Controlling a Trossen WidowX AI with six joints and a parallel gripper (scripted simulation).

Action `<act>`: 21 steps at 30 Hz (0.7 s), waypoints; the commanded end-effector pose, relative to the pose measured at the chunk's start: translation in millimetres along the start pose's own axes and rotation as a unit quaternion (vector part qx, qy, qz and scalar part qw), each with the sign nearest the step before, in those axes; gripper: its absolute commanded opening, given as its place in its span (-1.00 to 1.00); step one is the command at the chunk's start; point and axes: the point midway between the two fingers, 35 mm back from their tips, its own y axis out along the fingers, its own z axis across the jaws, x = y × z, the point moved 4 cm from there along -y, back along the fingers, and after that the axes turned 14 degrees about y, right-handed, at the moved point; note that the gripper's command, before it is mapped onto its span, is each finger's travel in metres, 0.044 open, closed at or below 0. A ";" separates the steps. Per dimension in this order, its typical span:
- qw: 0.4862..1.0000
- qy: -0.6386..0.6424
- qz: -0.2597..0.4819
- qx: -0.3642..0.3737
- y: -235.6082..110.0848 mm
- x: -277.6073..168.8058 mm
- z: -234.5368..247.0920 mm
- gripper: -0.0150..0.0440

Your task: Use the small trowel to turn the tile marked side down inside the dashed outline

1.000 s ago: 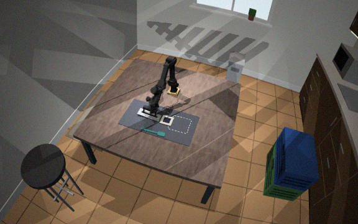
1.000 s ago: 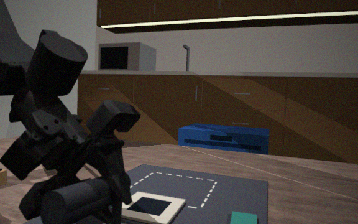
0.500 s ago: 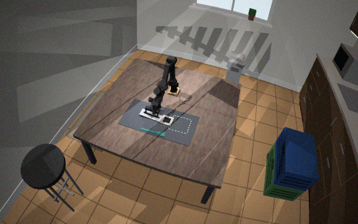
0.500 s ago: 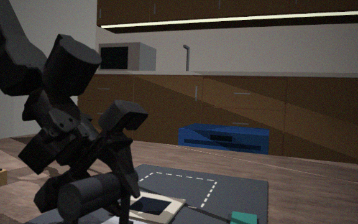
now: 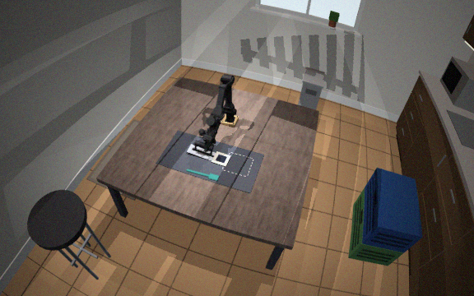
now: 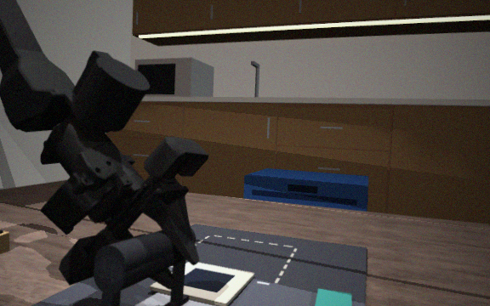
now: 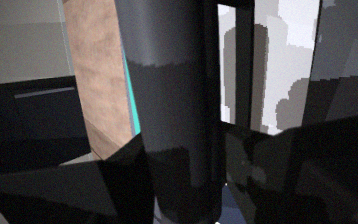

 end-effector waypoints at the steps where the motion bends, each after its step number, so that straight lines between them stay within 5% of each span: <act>1: 1.000 0.012 0.021 -0.003 -2.4 -1.8 2.9 -0.49; 21: 0.998 0.036 0.040 -0.008 -26.9 -19.6 28.6 -0.49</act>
